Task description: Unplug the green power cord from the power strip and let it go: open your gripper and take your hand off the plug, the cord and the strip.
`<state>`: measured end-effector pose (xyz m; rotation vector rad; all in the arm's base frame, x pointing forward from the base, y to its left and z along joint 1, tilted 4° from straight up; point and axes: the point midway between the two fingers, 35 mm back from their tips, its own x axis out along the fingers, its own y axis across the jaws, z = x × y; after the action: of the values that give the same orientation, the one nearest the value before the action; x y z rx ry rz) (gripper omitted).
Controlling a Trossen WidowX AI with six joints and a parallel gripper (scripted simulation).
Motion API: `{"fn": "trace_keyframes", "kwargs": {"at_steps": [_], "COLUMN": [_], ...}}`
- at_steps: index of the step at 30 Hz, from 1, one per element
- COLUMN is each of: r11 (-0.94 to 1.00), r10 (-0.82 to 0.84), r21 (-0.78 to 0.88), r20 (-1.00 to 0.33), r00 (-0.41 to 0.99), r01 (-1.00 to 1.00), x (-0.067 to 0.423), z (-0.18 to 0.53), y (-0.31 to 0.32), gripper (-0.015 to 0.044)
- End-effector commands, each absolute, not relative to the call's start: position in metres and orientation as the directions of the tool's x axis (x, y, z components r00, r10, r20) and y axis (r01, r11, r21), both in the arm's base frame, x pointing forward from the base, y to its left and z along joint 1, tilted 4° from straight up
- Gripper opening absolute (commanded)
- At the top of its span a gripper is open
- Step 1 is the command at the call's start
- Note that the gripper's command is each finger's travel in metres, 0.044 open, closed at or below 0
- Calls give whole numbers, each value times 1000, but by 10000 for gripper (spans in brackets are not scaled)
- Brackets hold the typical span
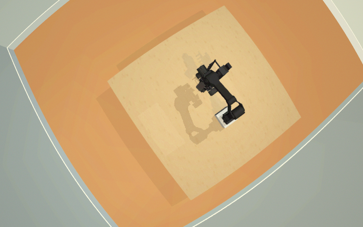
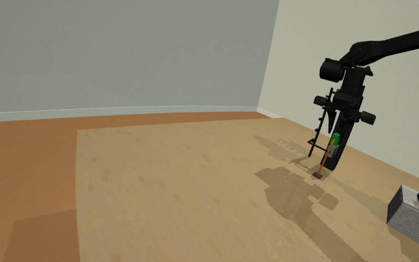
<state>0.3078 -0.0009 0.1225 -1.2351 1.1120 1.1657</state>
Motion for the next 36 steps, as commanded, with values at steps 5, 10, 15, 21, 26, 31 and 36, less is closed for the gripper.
{"fn": "trace_keyframes", "kwargs": {"at_steps": [5, 10, 15, 21, 26, 31, 36], "r11": [-13, -13, -13, -13, -13, -13, -13], "r10": [25, 25, 24, 23, 23, 23, 23], "r21": [-80, -80, -80, -80, -80, -80, -80], "r20": [-997, -997, -997, -997, -997, -997, -997], "r00": [80, 80, 80, 80, 80, 80, 80], "r01": [-997, -997, -997, -997, -997, -997, -997], "x": [308, 308, 308, 308, 308, 308, 308], "z": [120, 120, 120, 120, 120, 117, 110], "y": [-13, -21, -29, -38, -44, -44, -44], "gripper": [160, 160, 160, 160, 160, 160, 160]}}
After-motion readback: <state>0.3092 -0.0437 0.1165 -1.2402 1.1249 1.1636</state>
